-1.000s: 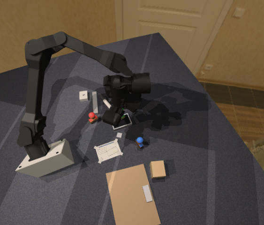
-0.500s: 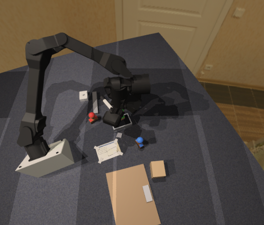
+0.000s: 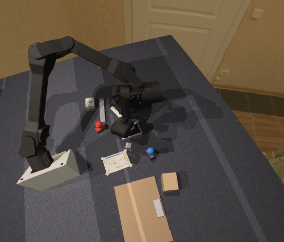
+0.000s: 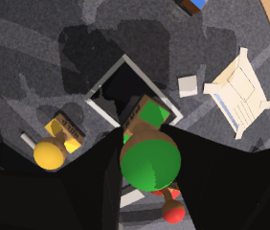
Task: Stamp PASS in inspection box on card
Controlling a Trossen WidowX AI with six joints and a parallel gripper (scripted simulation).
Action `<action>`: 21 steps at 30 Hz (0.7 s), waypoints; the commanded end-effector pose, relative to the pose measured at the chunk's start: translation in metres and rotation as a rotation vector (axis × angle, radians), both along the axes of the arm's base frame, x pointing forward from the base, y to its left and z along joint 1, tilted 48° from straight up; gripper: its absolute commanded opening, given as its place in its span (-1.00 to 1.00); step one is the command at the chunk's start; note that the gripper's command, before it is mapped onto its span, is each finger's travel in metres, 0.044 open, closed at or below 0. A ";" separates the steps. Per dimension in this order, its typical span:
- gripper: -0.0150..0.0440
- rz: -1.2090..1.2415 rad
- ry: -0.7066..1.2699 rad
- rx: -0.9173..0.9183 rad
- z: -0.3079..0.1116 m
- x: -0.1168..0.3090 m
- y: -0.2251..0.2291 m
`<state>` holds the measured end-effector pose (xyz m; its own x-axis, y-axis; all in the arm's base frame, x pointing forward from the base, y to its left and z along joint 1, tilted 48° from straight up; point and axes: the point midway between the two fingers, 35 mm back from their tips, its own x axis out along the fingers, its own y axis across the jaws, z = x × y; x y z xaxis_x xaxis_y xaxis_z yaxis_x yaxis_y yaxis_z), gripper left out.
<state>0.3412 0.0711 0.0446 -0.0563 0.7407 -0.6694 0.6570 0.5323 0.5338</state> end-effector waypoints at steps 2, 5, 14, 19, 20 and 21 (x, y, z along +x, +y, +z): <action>-0.49 -0.007 0.005 0.003 -0.003 0.000 0.002; -0.49 -0.007 0.005 0.003 -0.004 0.000 0.004; -0.49 -0.007 0.004 0.004 -0.008 -0.001 0.008; -0.49 -0.006 0.004 0.004 -0.010 -0.001 0.011; -0.49 -0.006 0.004 0.004 -0.010 -0.001 0.011; -0.49 -0.006 0.004 0.004 -0.011 -0.001 0.012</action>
<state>0.3403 0.0815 0.0354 -0.0559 0.7413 -0.6689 0.6555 0.5325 0.5354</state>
